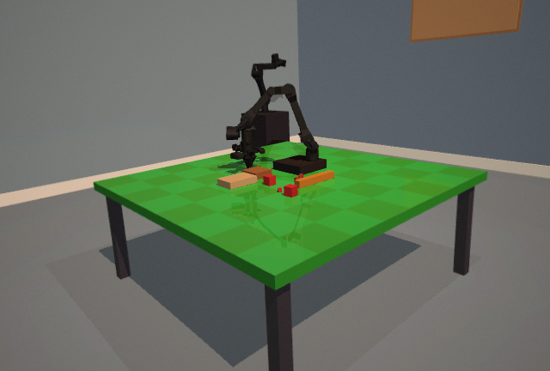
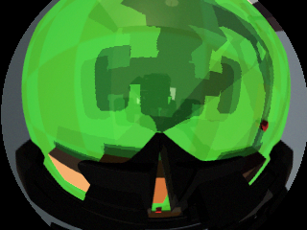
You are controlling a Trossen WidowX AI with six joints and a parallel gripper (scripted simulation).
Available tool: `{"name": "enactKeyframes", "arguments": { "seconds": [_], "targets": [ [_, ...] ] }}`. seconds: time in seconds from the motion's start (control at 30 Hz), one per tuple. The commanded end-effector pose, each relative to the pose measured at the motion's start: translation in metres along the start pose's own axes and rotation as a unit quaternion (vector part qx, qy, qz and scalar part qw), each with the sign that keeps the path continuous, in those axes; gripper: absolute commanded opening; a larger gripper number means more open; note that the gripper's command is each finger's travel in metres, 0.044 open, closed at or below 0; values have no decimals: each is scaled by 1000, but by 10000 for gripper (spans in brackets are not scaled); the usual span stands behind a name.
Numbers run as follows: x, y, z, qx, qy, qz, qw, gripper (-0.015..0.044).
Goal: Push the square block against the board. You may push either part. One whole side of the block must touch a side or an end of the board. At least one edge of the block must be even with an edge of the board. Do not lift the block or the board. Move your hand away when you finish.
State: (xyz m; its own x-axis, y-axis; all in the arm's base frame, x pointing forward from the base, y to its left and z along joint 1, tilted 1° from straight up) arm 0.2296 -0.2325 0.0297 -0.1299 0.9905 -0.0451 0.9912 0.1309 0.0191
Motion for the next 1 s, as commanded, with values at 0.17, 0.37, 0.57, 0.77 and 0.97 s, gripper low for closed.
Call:
{"name": "enactKeyframes", "arguments": {
  "seconds": [0.17, 0.37, 0.57, 0.77, 0.97],
  "targets": [
    [-13, -3, 3, 1, 4, -1, 1000, 0],
    [-11, -1, -52, 1, 4, -1, 1000, 0],
    [-9, -2, -52, 1, 4, -1, 1000, 0],
    [19, -4, -51, 1, 5, -1, 1000, 0],
    [20, -3, 0, 1, 6, 24, 1000, 0]
  ]
}}
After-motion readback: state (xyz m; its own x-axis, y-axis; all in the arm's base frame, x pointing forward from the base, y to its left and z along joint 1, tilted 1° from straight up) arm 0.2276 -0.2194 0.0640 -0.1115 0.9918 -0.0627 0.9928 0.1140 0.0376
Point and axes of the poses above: the point midway between the two fingers, 35 mm back from their tips, its own z axis out along the fingers, its own y axis across the jaws, x = y × z, the point moved 2 cm from there along -z, back along the fingers, and after that the axes turned 9 degrees about -z, right-handed, at the moved point
